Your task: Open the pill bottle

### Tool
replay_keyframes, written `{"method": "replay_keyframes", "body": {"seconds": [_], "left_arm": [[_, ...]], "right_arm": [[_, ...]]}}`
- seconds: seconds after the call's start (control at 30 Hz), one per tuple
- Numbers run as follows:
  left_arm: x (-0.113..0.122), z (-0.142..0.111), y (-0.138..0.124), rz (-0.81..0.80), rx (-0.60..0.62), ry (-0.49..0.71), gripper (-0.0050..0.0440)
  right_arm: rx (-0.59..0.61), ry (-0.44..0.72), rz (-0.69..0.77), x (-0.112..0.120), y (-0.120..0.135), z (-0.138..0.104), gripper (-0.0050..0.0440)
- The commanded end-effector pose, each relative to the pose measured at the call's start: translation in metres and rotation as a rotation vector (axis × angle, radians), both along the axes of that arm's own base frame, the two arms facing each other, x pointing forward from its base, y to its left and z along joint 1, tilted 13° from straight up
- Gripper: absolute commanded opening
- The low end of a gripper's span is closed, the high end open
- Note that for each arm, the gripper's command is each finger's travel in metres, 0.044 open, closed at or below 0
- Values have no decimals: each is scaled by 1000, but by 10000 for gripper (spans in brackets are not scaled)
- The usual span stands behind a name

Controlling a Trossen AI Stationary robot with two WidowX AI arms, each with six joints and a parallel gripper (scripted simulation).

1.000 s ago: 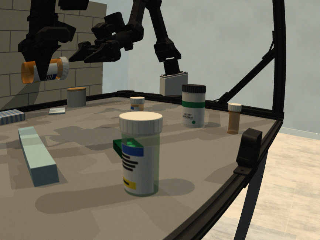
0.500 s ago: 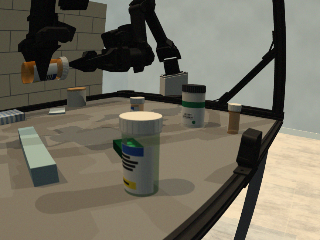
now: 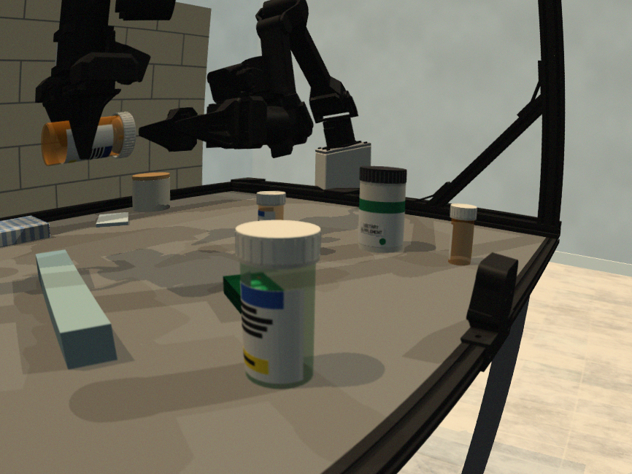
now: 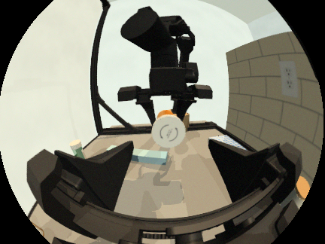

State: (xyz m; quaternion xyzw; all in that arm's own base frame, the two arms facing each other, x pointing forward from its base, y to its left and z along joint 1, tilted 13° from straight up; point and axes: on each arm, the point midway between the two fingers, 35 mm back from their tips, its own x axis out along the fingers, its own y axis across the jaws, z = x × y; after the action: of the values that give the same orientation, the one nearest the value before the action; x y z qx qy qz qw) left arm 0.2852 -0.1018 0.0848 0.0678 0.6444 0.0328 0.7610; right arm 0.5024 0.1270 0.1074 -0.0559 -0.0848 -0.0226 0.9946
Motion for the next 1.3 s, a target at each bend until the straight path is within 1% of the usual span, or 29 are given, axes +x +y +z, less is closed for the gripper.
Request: {"method": "replay_keyframes", "body": {"seconds": [0.0,0.07,1.1,1.23,1.27], "left_arm": [[0,0,0,5,4,-1,0],[0,0,0,5,4,-1,0],[0,0,0,5,4,-1,0],[0,0,0,5,4,-1,0],[0,0,0,5,4,-1,0]], "right_arm": [[-3,7,1,7,0,-5,440],[-3,7,1,7,0,-5,440],[-28,-1,8,53,-2,6,440],[-29,-1,8,54,-2,6,440],[-29,-1,8,54,-2,6,416]]}}
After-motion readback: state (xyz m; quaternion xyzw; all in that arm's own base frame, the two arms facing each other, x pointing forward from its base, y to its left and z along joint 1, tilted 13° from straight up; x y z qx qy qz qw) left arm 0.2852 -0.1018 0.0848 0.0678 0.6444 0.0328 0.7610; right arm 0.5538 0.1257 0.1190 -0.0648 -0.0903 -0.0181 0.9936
